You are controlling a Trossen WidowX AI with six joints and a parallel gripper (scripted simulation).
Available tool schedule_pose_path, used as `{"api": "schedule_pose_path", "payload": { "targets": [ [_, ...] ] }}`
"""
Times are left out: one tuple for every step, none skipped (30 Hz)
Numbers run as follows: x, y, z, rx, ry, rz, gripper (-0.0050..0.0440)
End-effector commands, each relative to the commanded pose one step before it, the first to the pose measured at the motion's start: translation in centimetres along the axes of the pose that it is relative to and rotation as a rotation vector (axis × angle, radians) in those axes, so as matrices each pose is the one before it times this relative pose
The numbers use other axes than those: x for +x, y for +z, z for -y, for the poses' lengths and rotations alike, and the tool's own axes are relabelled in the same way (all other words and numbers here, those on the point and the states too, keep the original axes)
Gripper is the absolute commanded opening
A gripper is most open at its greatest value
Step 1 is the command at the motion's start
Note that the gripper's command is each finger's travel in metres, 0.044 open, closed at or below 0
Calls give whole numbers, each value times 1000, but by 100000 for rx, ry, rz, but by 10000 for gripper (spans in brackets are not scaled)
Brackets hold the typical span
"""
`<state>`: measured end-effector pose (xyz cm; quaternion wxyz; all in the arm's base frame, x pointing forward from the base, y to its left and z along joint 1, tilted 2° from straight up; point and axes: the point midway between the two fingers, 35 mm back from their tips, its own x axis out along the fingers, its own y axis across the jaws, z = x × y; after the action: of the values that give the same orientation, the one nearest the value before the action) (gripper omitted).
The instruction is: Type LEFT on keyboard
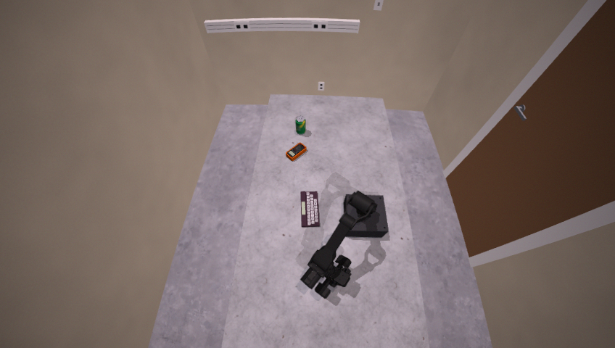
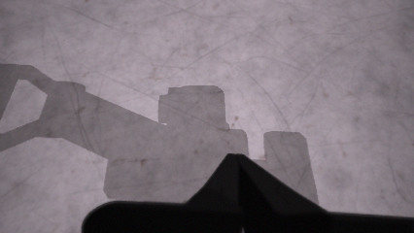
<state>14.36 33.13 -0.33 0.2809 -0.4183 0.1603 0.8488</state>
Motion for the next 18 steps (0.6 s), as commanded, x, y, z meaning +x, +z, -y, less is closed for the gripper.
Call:
{"api": "schedule_pose_path", "payload": {
  "targets": [
    [-2193, -1680, 236, 13383, -7464, -5558, -13],
    [-477, -952, 29, 12880, -2257, -2338, -20],
    [-950, -1999, 235, 6266, -2464, -2230, -27],
    [-511, -1142, 155, 5090, -1430, -1279, -35],
    [-407, -942, 147, 5247, -1435, -1291, -43],
    [-347, -833, 152, 5573, -1515, -1299, -50],
    [-320, -796, 173, 5830, -1604, -1275, -50],
    [-309, -800, 203, 5981, -1650, -1230, -50],
    [-304, -817, 239, 6037, -1653, -1171, -50],
    [-300, -837, 278, 6034, -1642, -1107, -50],
    [-295, -855, 317, 5935, -1628, -1047, -50],
    [-282, -850, 347, 5841, -1607, -983, -50],
    [-268, -839, 373, 5808, -1601, -932, -50],
    [-254, -828, 399, 5784, -1610, -893, -50],
    [-237, -807, 420, 5785, -1616, -853, -50],
    [-222, -787, 440, 5838, -1628, -816, -50],
    [0, 0, 0, 0, 0, 0, -50],
    [0, 0, 0, 0, 0, 0, -50]
  ]
}}
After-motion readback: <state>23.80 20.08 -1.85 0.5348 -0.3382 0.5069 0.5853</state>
